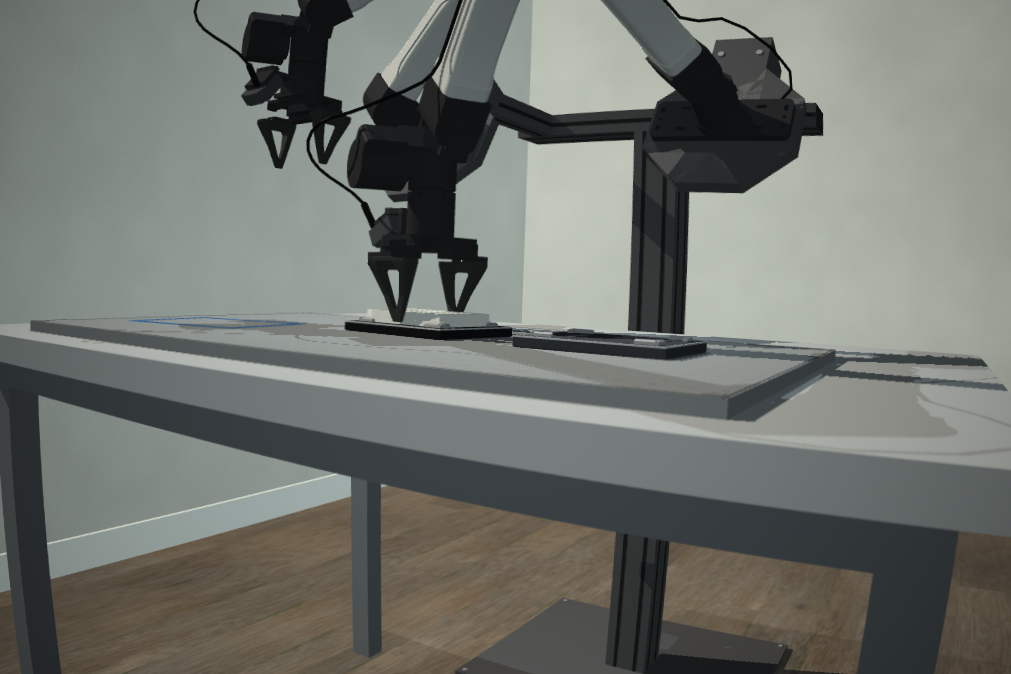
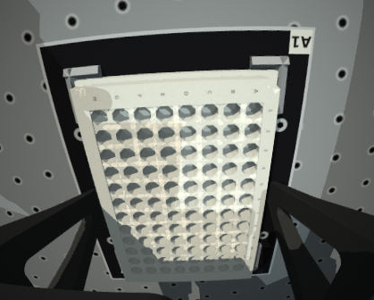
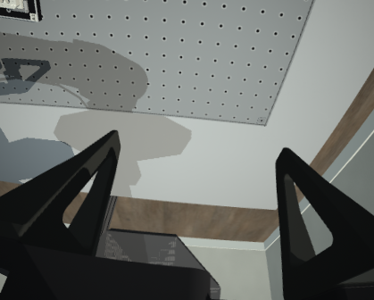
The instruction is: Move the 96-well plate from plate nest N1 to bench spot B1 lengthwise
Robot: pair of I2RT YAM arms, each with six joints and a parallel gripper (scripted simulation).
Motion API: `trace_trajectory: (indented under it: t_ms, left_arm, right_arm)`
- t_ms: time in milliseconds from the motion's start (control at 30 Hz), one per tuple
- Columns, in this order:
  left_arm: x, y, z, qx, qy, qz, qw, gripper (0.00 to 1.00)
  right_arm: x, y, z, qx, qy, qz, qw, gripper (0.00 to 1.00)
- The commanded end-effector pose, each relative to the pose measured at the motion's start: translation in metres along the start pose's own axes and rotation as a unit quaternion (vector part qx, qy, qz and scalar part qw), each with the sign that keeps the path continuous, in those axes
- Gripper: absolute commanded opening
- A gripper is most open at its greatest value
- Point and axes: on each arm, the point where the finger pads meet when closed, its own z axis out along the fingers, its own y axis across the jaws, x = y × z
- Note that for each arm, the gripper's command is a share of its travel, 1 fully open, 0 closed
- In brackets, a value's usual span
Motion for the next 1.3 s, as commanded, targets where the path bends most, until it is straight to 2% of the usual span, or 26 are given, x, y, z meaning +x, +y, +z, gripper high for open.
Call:
trace_trajectory:
  t_ms: [0, 1100, 1267]
  left_arm:
    - [-0.002, 0.003, -0.002, -0.003, -0.003, -0.001, 1.0, 1.0]
    - [0.003, 0.008, -0.002, -0.005, -0.002, -0.004, 1.0, 1.0]
    - [-0.005, 0.004, -0.015, -0.006, -0.009, 0.001, 1.0, 1.0]
  right_arm:
    - [0.0, 0.001, -0.001, -0.003, 0.001, -0.002, 1.0, 1.0]
    - [0.0, 0.001, -0.001, -0.003, 0.001, -0.002, 1.0, 1.0]
    - [0.0, 0.001, -0.001, -0.003, 0.001, -0.002, 1.0, 1.0]
